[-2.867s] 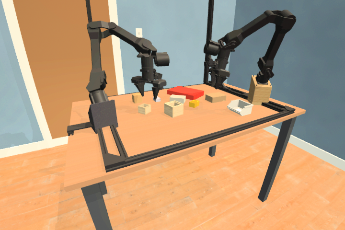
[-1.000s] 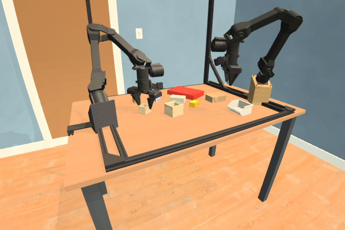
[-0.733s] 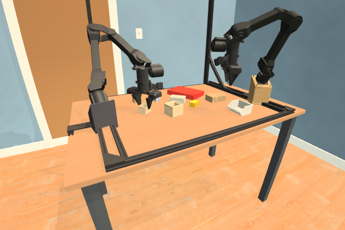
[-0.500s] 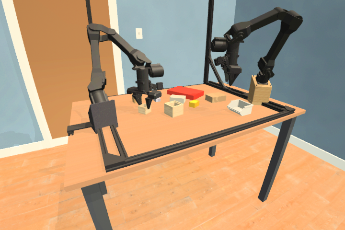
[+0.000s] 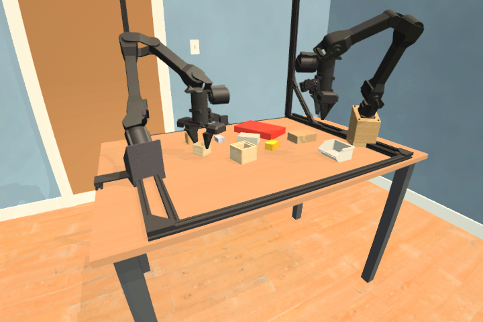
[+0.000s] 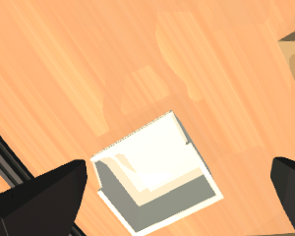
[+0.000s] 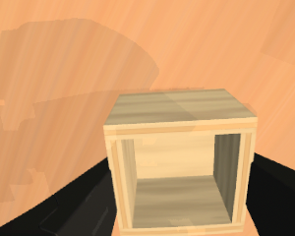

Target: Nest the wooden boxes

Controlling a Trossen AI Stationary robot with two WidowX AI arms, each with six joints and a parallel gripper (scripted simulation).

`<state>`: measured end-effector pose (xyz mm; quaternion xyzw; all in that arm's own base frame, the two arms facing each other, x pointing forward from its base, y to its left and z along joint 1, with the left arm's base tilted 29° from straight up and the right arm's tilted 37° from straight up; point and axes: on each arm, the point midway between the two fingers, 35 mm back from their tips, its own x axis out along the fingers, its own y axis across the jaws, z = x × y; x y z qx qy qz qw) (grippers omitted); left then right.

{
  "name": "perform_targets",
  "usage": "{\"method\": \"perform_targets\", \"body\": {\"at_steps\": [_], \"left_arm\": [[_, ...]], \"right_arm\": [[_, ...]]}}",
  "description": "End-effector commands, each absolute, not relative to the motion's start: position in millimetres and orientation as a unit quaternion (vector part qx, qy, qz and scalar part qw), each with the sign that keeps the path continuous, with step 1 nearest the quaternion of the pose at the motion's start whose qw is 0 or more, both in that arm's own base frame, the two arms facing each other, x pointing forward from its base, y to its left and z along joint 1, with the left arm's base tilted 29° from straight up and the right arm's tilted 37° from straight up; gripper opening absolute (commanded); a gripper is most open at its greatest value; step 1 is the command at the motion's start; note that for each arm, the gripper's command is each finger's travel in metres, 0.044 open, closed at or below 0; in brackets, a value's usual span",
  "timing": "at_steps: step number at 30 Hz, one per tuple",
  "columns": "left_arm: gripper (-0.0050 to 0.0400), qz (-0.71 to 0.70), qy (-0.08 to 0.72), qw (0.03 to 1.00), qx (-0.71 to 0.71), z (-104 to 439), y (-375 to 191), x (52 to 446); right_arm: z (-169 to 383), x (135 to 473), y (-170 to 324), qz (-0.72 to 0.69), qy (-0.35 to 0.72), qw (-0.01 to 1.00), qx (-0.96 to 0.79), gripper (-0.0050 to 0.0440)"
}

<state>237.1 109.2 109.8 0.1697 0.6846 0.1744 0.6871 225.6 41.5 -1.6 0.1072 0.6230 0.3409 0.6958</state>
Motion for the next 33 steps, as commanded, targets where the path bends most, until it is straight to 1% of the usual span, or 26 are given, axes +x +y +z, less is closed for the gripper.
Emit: {"method": "perform_targets", "body": {"at_steps": [1,6,16,31,33], "left_arm": [[0.04,0.171,0.685,0.687,0.17,110,109,237],[0.04,0.171,0.685,0.687,0.17,110,109,237],[0.04,0.171,0.685,0.687,0.17,110,109,237],[0.04,0.171,0.685,0.687,0.17,110,109,237],[0.04,0.171,0.685,0.687,0.17,110,109,237]], "right_arm": [[12,229,31,0.34,0.62,0.7,0.103,0.0],[33,227,17,0.341,0.619,0.7,0.103,0.0],[30,228,17,0.323,0.63,0.694,0.128,0.0],[29,249,2,0.136,0.695,0.633,0.313,0.0],[29,249,2,0.136,0.695,0.633,0.313,0.0]]}}
